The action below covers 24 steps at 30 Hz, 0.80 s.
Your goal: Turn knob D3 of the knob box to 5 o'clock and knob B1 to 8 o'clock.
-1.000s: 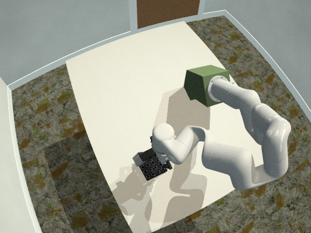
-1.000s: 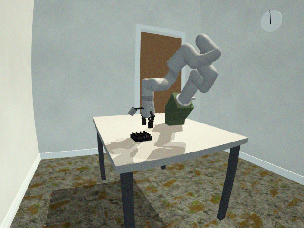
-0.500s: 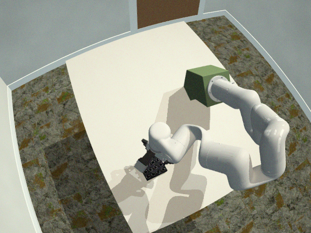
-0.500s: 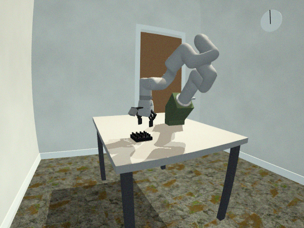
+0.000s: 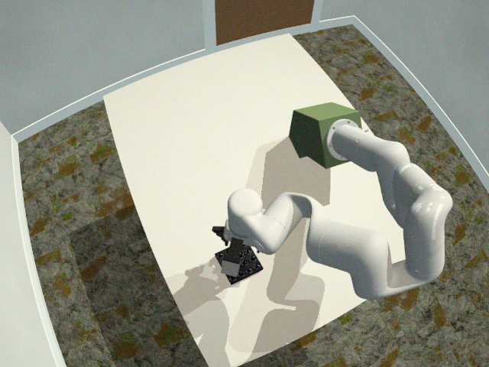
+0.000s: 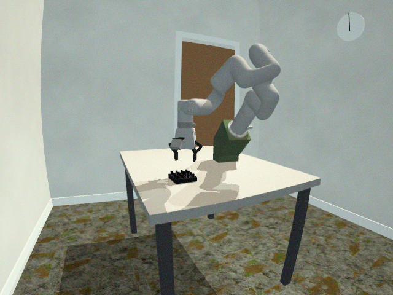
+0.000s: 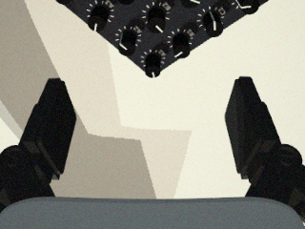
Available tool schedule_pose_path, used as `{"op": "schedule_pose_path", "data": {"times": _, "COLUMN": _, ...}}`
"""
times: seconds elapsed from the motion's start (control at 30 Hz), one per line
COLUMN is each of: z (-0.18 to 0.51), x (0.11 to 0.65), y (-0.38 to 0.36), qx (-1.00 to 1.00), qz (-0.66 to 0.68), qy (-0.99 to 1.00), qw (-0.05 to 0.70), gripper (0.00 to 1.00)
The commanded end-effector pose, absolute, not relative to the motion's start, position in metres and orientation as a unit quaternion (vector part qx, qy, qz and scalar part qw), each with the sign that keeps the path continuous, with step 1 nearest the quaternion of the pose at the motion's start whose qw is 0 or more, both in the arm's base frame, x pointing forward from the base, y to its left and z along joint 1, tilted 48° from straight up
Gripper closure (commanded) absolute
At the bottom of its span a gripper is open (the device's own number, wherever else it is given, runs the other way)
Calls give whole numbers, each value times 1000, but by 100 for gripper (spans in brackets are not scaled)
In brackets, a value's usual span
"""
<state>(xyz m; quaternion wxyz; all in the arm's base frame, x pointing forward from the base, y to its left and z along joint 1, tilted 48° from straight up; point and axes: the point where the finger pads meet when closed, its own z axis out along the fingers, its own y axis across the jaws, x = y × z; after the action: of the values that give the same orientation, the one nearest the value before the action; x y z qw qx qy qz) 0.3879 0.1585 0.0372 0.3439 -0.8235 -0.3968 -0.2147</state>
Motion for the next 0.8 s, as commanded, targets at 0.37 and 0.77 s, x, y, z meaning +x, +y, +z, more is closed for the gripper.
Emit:
{"op": "schedule_pose_path", "data": {"times": 0.37, "z": 34, "x": 398, "y": 145, "qx": -709, "qz": -294, "qy": -573, "qw": 286, "gripper": 0}}
{"op": "schedule_pose_path", "data": {"times": 0.77, "z": 32, "x": 402, "y": 138, "qx": -646, "qz": -322, "qy": -644, "qw": 253, "gripper": 0}}
